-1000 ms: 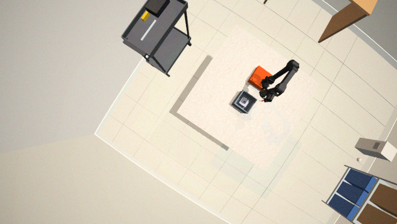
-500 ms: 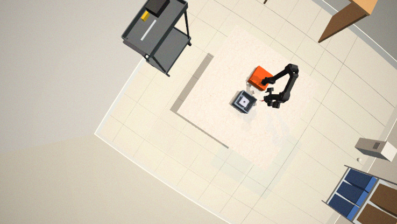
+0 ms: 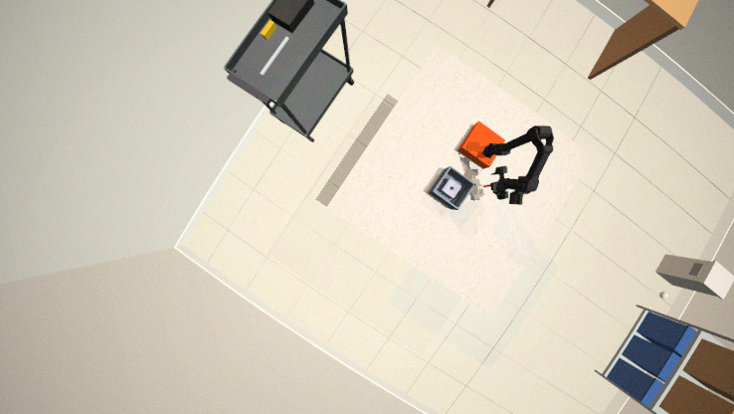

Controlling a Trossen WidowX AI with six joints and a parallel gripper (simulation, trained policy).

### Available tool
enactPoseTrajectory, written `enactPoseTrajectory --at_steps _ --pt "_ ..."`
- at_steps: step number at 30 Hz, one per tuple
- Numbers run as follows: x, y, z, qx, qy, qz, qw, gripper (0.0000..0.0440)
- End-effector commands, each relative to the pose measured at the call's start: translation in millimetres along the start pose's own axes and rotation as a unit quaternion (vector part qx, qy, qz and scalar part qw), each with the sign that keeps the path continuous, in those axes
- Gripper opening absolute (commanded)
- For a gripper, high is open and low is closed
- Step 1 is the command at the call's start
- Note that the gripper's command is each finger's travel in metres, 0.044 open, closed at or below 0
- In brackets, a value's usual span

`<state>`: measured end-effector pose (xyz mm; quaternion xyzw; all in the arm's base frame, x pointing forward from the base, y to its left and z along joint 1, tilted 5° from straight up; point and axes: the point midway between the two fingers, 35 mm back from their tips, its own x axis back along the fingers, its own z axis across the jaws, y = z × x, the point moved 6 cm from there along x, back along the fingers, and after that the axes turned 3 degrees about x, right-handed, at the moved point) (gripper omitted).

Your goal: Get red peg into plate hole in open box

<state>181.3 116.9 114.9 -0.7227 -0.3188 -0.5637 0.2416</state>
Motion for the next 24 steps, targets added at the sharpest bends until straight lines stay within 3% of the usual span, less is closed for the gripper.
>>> enactPoseTrajectory --at_steps 1,14,24 --pt "-17.1 -6.3 5.2 0.008 -0.006 -0.011 1.000 0.0440" --pt "-65.7 -10.5 18.7 0.041 0.014 -0.046 0.998 0.0430" --pt "-86.3 -10.8 21.1 0.049 -0.002 -0.040 0.998 0.0185"
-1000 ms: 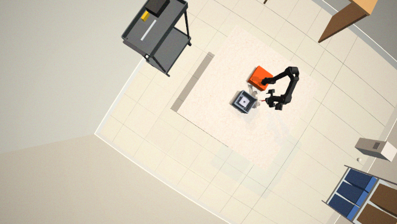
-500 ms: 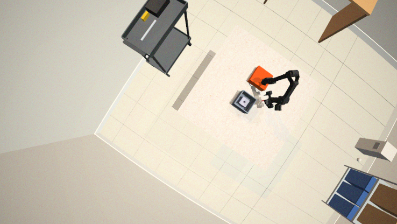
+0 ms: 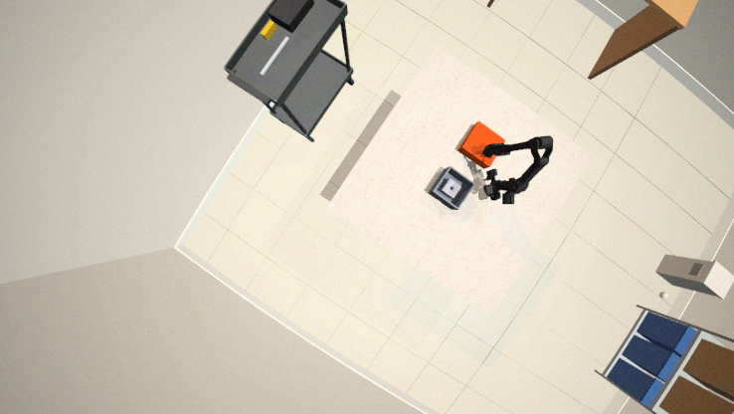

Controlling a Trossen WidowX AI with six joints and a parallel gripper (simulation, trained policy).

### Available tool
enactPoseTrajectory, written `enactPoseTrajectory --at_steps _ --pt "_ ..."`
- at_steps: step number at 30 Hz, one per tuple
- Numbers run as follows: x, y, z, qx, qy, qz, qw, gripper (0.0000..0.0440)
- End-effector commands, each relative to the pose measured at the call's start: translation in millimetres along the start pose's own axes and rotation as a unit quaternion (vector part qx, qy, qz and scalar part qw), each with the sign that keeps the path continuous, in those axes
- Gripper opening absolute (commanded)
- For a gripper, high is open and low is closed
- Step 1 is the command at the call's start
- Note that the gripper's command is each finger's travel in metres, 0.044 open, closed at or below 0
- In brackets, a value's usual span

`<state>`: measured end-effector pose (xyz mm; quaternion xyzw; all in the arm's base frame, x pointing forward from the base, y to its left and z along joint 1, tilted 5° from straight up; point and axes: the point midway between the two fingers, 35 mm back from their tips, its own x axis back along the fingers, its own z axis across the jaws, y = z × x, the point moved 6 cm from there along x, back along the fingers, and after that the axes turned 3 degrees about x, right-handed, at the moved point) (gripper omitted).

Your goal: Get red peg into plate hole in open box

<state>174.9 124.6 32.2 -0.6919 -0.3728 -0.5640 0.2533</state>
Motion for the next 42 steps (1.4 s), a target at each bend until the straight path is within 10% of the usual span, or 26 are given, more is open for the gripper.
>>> enactPoseTrajectory --at_steps 1,8,42 --pt "-7.3 -0.6 -0.6 0.003 -0.013 0.004 1.000 0.0158" --pt "-8.6 3.7 -1.4 0.002 -0.036 0.004 0.999 0.0000" --pt "98.1 114.9 -28.8 -0.115 -0.024 -0.103 0.988 0.0000"
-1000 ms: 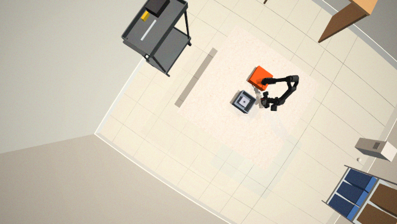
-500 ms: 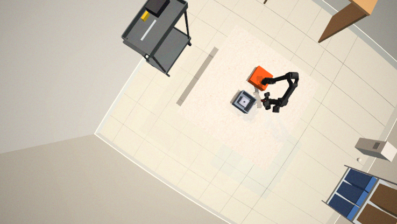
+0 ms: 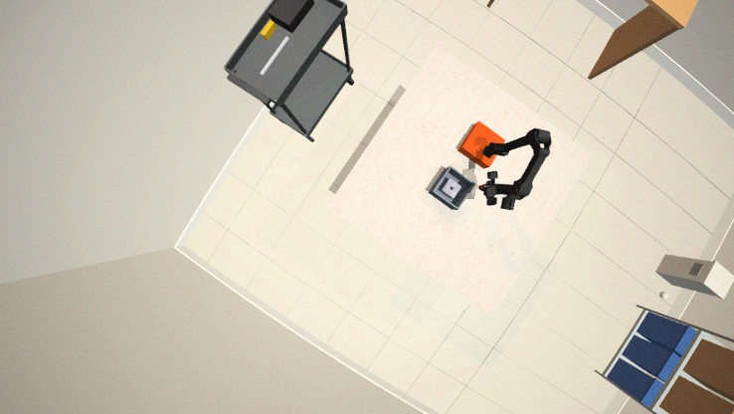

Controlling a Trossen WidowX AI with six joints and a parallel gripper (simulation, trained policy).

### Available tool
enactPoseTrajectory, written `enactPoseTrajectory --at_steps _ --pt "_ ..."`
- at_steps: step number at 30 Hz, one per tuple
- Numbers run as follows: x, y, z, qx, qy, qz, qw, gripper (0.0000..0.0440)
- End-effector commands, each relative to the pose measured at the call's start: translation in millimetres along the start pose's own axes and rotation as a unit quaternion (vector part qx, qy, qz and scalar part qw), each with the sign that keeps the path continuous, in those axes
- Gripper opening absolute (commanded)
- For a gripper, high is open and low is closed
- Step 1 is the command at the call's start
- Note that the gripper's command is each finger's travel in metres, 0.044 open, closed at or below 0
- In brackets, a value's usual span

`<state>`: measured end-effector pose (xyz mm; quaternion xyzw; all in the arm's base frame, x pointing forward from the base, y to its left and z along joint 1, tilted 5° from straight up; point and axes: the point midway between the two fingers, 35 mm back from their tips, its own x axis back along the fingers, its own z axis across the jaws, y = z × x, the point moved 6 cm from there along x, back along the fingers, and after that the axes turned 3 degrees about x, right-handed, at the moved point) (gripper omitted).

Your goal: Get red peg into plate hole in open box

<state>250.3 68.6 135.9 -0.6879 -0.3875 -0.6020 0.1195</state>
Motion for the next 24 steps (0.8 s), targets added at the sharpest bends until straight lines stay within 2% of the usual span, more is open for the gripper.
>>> enactPoseTrajectory --at_steps 1,12,24 --pt "0.2 20.1 -3.9 -0.024 0.000 -0.006 1.000 0.0000" --pt "-22.8 68.9 -14.6 -0.064 -0.003 -0.005 0.998 0.0000" --pt "-60.8 110.1 -21.3 -0.058 0.016 0.015 0.998 0.0000"
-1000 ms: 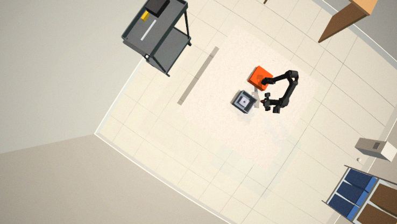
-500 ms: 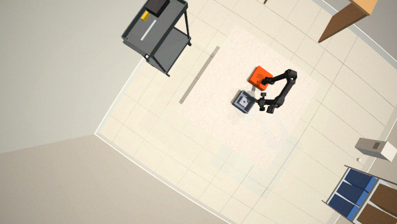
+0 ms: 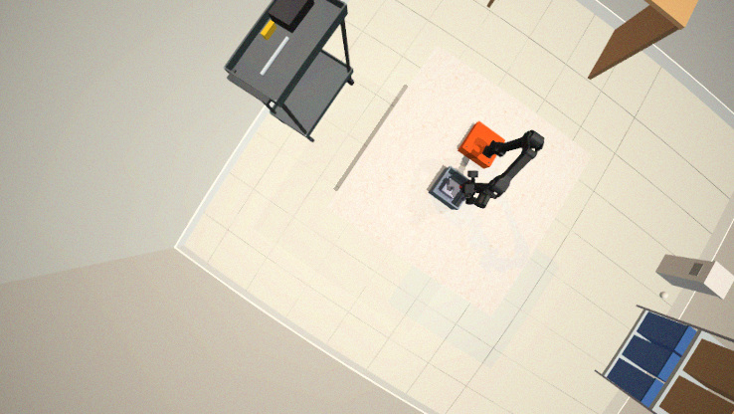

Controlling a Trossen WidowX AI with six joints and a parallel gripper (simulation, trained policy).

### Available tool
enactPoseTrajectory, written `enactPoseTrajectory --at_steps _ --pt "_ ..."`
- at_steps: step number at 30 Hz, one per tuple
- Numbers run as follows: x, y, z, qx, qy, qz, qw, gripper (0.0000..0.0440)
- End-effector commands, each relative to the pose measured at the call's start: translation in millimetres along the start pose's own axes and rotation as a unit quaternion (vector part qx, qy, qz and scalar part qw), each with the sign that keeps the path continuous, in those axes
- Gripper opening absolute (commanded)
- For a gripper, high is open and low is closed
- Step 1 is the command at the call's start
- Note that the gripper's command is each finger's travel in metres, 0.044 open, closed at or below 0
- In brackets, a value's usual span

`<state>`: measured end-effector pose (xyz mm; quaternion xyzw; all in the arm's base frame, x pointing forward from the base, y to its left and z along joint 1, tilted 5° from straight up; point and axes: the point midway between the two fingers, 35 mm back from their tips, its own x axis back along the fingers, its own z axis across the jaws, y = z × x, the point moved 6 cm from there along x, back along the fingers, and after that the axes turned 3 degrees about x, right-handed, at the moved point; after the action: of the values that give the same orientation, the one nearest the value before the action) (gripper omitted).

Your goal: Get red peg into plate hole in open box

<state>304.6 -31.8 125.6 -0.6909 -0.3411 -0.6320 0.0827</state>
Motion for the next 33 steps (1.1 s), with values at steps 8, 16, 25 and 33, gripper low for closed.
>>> enactPoseTrajectory --at_steps 8,16,25,33 --pt "-37.9 21.1 2.5 0.036 0.026 0.028 0.999 0.0000" --pt "-64.3 18.2 3.7 0.072 0.036 0.063 0.995 0.0147" --pt "-68.7 42.7 14.1 0.080 0.059 0.074 0.992 0.0319" --pt "-57.8 69.4 35.6 0.081 0.097 0.082 0.989 0.0440"
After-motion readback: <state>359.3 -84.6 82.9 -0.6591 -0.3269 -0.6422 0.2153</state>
